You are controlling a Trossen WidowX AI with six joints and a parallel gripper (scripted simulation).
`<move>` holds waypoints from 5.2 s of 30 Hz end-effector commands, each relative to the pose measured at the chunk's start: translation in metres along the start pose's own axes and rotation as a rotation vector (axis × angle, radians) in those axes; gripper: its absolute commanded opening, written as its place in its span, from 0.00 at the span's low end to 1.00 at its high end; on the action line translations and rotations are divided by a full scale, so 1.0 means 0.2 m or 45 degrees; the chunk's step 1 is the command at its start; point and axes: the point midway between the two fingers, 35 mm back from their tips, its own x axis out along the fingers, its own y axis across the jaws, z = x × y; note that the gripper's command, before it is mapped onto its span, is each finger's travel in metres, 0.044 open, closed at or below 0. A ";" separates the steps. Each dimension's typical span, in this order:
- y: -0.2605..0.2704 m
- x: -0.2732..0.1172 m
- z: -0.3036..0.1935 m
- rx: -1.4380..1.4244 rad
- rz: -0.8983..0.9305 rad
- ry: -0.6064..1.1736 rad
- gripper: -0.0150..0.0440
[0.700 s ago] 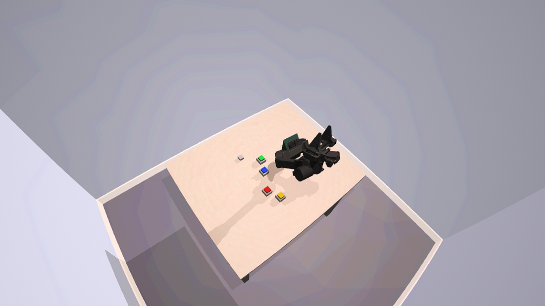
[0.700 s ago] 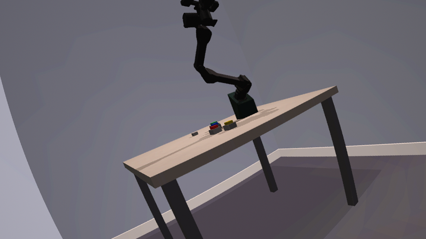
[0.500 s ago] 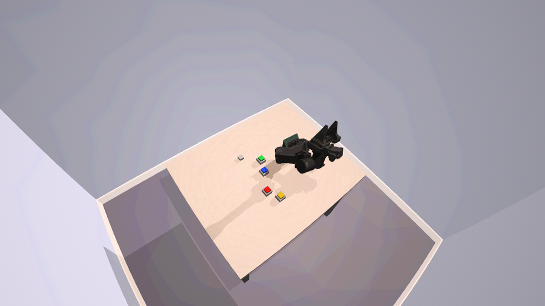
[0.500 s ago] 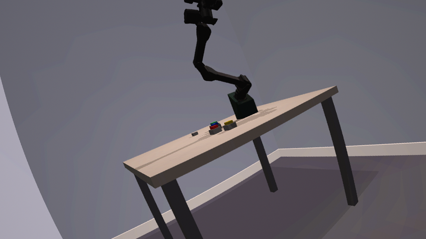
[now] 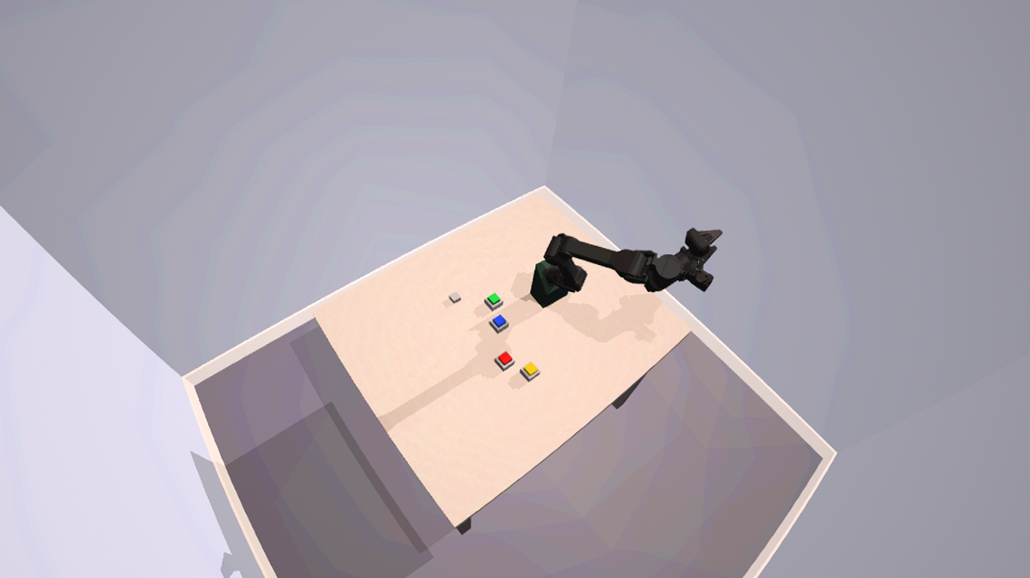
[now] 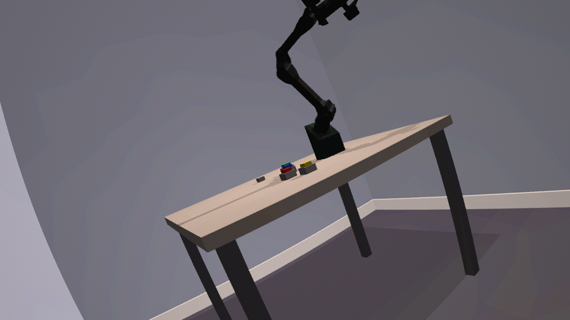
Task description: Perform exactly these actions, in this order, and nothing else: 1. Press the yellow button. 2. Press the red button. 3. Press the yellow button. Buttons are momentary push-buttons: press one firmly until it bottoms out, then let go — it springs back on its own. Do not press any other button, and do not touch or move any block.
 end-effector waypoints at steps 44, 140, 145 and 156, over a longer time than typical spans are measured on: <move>-1.29 -2.56 -0.49 1.035 -2.048 -1.703 0.93; -1.18 -2.83 -0.84 1.037 -2.052 -1.702 0.29; -1.29 -2.89 -0.84 1.054 -2.052 -1.706 0.29; -1.49 -2.97 -0.82 1.034 -2.051 -1.702 0.29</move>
